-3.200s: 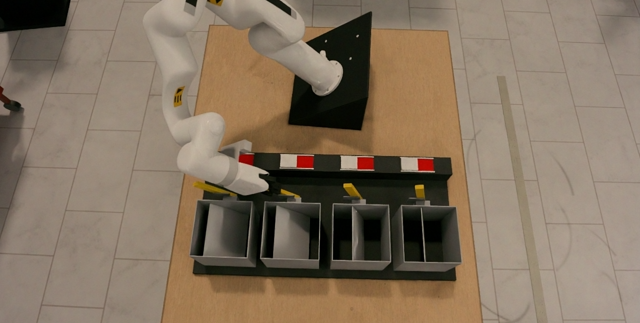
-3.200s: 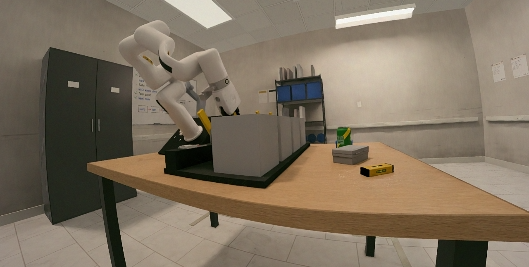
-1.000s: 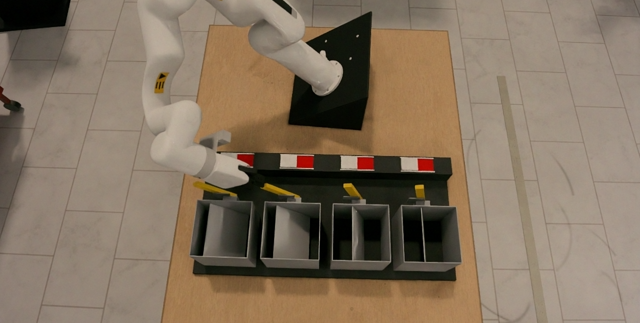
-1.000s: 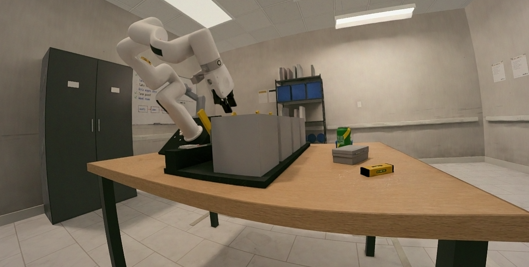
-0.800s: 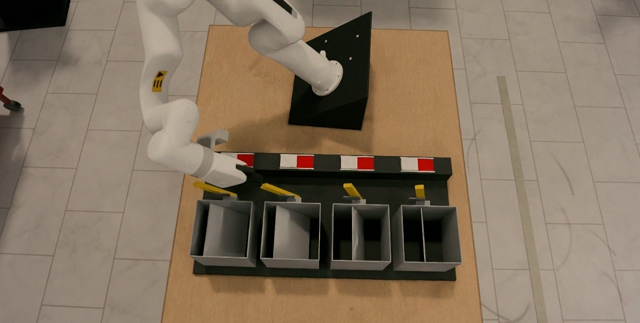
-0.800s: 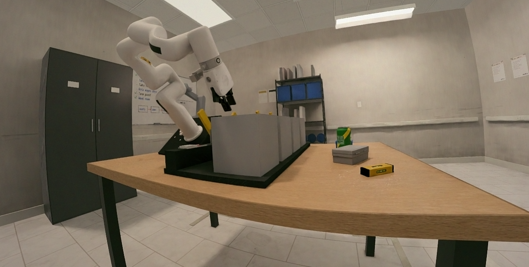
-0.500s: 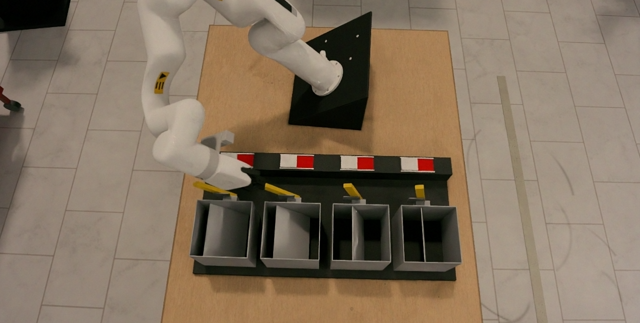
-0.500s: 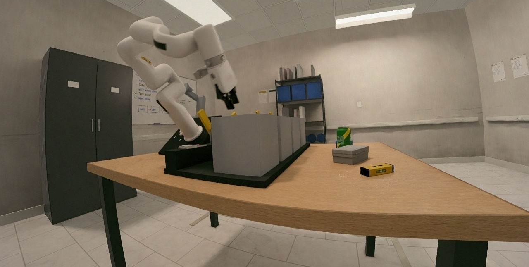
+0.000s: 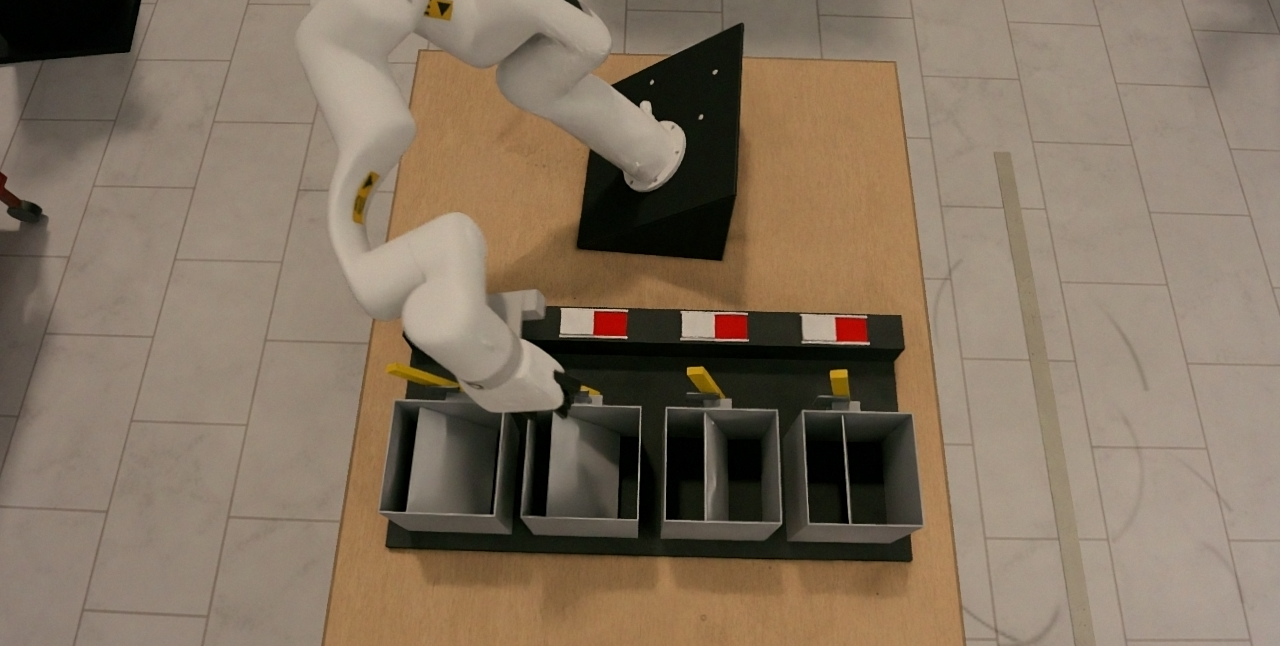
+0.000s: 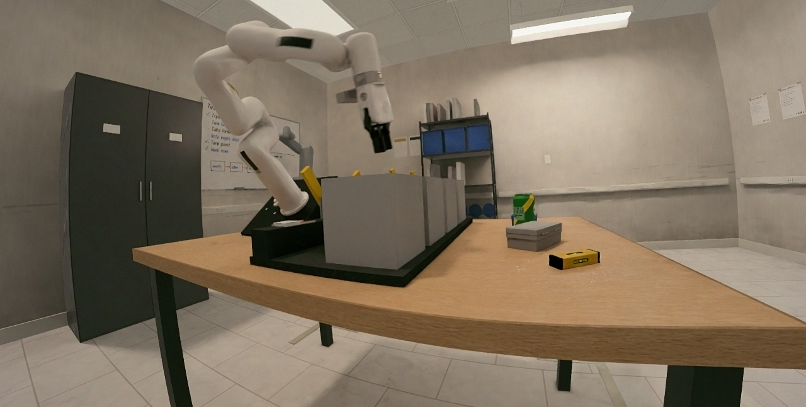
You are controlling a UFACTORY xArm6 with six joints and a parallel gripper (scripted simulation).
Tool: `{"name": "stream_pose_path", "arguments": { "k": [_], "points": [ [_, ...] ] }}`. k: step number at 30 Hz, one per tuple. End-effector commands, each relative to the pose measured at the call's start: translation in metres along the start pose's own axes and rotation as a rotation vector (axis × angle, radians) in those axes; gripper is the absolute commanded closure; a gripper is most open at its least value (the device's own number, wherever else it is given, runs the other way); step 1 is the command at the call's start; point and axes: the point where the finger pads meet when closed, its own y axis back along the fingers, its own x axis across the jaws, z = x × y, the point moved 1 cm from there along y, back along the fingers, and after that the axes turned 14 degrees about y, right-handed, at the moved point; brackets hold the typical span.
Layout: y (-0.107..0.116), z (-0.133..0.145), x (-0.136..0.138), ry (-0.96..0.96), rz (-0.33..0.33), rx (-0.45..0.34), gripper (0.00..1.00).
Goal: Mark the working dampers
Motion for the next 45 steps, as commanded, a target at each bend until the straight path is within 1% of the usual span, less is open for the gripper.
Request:
{"name": "stream_pose_path", "arguments": {
  "k": [1,6,8,45],
  "points": [
    [0.003,0.031,0.019,-0.004,-0.15,0.071,0.61],
    [0.006,0.056,0.035,0.002,-0.251,0.106,0.61],
    [0.007,0.059,0.037,0.003,-0.263,0.11,0.61],
    [0.007,0.059,0.037,0.003,-0.264,0.11,0.61]
  ]
}}
